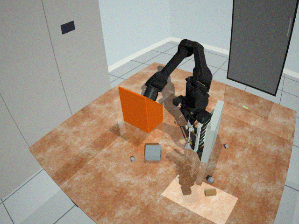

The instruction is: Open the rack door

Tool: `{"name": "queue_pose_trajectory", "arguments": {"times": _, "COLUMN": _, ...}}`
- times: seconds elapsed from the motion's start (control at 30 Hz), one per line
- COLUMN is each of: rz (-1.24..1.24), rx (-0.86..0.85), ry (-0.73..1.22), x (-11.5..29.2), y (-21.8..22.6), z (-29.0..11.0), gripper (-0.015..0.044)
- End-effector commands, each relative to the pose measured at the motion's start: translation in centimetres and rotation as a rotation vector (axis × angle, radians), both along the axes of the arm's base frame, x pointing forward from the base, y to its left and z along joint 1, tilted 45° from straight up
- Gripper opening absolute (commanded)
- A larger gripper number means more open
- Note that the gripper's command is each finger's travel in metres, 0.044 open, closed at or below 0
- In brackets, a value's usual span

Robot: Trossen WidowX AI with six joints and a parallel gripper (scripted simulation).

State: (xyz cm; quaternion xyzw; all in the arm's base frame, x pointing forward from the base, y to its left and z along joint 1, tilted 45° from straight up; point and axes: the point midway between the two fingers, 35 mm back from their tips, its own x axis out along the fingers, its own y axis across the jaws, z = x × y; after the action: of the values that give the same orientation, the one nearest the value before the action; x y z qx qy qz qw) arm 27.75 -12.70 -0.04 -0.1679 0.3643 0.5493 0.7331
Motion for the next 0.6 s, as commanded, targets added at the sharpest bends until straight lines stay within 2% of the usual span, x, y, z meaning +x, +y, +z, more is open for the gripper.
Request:
{"name": "queue_pose_trajectory", "arguments": {"times": 0.0, "rz": -0.061, "rx": 0.011, "ry": 0.054, "x": -0.8, "y": 0.5, "z": 0.3, "gripper": 0.0012}}
{"name": "queue_pose_trajectory", "arguments": {"times": 0.57, "rz": -0.269, "rx": 0.051, "ry": 0.255, "x": -3.9, "y": 2.9, "z": 2.0, "gripper": 0.0012}}
